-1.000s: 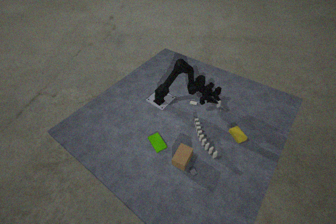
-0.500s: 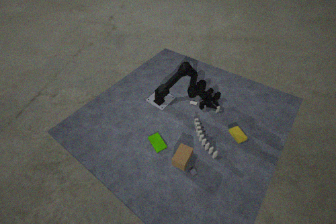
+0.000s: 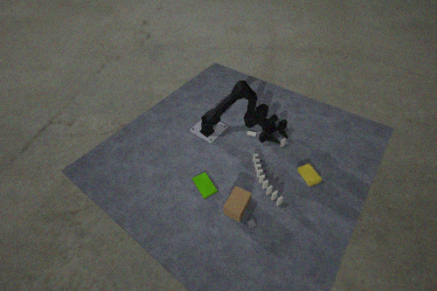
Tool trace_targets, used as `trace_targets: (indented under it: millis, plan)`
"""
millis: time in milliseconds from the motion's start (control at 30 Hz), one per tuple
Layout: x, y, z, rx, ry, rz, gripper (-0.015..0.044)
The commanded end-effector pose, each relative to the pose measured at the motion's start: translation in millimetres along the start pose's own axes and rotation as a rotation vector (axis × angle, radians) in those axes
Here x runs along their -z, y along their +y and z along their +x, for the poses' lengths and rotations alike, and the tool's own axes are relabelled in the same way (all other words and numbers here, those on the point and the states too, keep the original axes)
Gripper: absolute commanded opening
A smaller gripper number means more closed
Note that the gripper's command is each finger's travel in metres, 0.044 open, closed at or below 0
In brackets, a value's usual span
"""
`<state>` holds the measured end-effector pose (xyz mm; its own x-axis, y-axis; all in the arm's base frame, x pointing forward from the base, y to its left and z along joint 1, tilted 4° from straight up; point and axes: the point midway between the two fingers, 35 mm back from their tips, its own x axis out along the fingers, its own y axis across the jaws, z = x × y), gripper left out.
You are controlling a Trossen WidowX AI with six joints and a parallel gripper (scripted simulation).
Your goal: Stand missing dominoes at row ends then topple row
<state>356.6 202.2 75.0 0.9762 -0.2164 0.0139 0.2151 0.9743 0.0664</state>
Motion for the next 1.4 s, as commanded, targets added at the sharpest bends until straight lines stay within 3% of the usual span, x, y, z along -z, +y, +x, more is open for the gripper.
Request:
trace_targets:
  millis: [0, 100, 233, 400, 667, 1000, 1367]
  plan:
    - [0, 0, 0, -0.002, -0.001, 0.006, 0.037]
    - [0, 0, 0, -0.002, -0.001, 0.006, 0.044]
    - [-7, 1, 0, -0.002, -0.001, 0.006, 0.044]
    - [-48, 2, -3, 0.0, 0.0, 0.001, 0.044]
    - [-51, 19, 15, -0.042, 0.05, -0.064, 0.044]
    - [-33, 75, 77, -0.191, 0.449, -0.187, 0.044]
    - [-47, 70, 88, -0.199, 0.881, -0.121, 0.044]
